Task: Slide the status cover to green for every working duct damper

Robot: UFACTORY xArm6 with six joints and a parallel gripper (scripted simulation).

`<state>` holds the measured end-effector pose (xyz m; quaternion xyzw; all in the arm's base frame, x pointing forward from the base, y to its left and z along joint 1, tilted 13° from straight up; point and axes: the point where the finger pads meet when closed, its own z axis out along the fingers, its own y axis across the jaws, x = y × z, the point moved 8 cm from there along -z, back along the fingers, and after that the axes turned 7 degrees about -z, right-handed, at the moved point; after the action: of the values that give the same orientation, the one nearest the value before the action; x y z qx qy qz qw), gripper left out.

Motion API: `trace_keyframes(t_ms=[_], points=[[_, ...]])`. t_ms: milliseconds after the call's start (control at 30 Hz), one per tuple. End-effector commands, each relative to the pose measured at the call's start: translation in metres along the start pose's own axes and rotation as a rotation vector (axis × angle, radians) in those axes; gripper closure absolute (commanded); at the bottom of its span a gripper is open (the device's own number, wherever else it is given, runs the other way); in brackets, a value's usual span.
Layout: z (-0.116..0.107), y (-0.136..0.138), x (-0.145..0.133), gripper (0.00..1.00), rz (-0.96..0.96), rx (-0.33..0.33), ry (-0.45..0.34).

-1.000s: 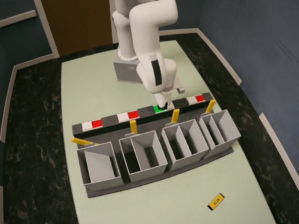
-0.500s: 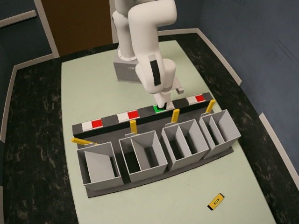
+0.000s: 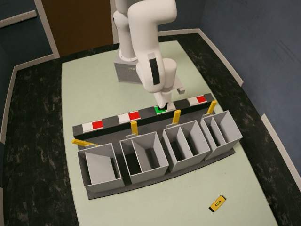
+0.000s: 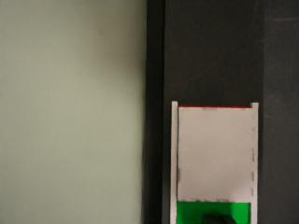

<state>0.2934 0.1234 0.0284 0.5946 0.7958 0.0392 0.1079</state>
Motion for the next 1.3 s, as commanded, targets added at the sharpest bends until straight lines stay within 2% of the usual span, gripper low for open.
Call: trace_keyframes(t_ms=[0, 300, 1033, 1267], points=[[-0.01, 0.001, 0.0, 1.0, 0.0, 0.0, 0.0], [-0.032, 0.001, 0.0, 1.0, 0.0, 0.0, 0.0], [-0.035, 0.001, 0.0, 1.0, 0.0, 0.0, 0.0], [-0.048, 0.001, 0.0, 1.0, 0.0, 0.0, 0.0]])
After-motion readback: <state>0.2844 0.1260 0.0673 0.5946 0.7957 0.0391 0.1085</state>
